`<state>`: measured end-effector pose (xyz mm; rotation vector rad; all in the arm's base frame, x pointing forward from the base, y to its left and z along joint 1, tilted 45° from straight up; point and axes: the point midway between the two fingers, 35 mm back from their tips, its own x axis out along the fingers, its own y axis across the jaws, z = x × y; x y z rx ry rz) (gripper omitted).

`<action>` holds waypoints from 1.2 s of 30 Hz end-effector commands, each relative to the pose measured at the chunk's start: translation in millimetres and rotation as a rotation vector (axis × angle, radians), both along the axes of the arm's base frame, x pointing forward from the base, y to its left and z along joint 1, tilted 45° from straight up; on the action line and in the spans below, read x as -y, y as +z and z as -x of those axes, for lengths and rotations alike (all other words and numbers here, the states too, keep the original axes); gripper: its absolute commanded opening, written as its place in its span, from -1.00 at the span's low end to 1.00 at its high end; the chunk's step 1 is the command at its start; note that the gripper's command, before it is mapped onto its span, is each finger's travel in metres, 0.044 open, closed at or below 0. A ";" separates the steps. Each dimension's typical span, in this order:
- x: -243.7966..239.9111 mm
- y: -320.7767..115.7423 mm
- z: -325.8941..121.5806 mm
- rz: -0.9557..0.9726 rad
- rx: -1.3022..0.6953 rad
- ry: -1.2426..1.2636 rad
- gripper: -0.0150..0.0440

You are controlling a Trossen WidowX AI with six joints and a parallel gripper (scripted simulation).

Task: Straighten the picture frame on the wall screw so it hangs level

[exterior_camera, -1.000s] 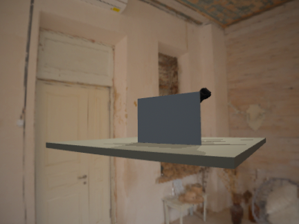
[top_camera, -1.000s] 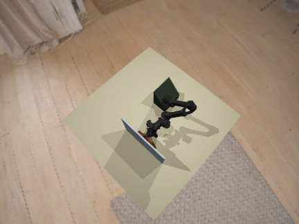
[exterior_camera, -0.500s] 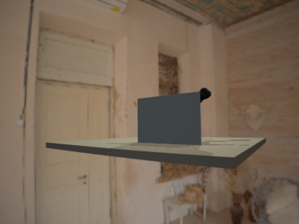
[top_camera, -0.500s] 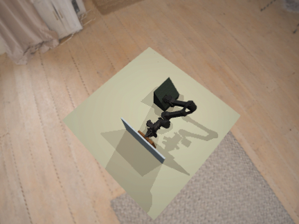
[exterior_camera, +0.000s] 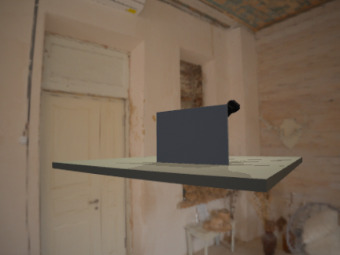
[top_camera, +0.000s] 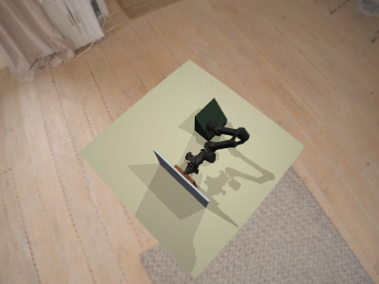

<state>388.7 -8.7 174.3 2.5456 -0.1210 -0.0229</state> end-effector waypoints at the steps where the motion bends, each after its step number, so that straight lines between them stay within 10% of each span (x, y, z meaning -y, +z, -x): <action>1: -0.4 -0.3 0.0 0.022 -0.004 -0.001 -0.49; 36: -0.5 0.3 0.0 0.183 -0.017 -0.002 -0.40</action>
